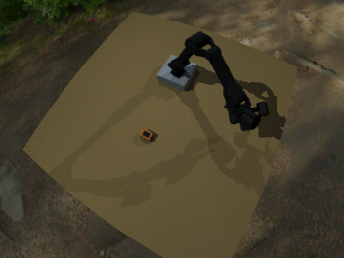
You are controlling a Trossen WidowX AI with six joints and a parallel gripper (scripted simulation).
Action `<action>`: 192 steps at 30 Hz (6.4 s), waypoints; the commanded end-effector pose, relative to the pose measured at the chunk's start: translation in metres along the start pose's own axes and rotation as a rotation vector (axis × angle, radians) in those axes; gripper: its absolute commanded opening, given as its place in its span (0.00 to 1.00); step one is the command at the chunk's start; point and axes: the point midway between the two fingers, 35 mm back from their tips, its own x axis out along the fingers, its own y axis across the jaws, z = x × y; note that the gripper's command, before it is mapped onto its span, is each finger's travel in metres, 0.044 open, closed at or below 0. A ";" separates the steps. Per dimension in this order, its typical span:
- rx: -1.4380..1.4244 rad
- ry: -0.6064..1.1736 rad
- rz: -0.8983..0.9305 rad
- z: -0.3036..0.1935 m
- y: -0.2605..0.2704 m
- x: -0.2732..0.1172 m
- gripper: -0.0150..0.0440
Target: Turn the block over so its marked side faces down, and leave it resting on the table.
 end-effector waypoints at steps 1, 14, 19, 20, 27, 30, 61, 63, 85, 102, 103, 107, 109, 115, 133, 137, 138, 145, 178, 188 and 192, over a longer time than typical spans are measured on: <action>0.002 -0.006 -0.003 0.002 -0.002 -0.002 0.98; 0.148 -0.336 -0.299 0.093 -0.142 -0.154 1.00; 0.227 -0.401 -0.439 0.094 -0.204 -0.220 1.00; 0.245 -0.409 -0.467 0.092 -0.216 -0.233 1.00; 0.375 -0.417 -0.653 0.054 -0.298 -0.320 1.00; 0.435 -0.396 -0.723 0.026 -0.328 -0.354 1.00; 0.465 -0.381 -0.754 0.024 -0.390 -0.333 1.00; 0.465 -0.381 -0.754 0.024 -0.392 -0.331 1.00; 0.465 -0.381 -0.754 0.027 -0.405 -0.319 0.73; 0.465 -0.381 -0.754 0.027 -0.405 -0.319 0.54; 0.465 -0.381 -0.754 0.027 -0.405 -0.319 0.53; 0.465 -0.381 -0.754 0.024 -0.392 -0.332 0.35; 0.465 -0.381 -0.754 0.022 -0.385 -0.338 0.26; 0.456 -0.402 -0.760 0.023 -0.385 -0.338 0.25; 0.351 -0.653 -0.827 0.027 -0.392 -0.333 0.25; 0.327 -0.709 -0.840 0.027 -0.393 -0.332 0.25; 0.322 -0.724 -0.843 0.026 -0.392 -0.332 0.25; 0.280 -0.822 -0.864 0.023 -0.391 -0.331 0.25; 0.101 -1.198 -0.936 0.039 -0.417 -0.314 0.25; 0.035 -1.330 -0.955 0.034 -0.417 -0.309 0.25; 0.009 -1.383 -0.962 0.029 -0.415 -0.308 0.25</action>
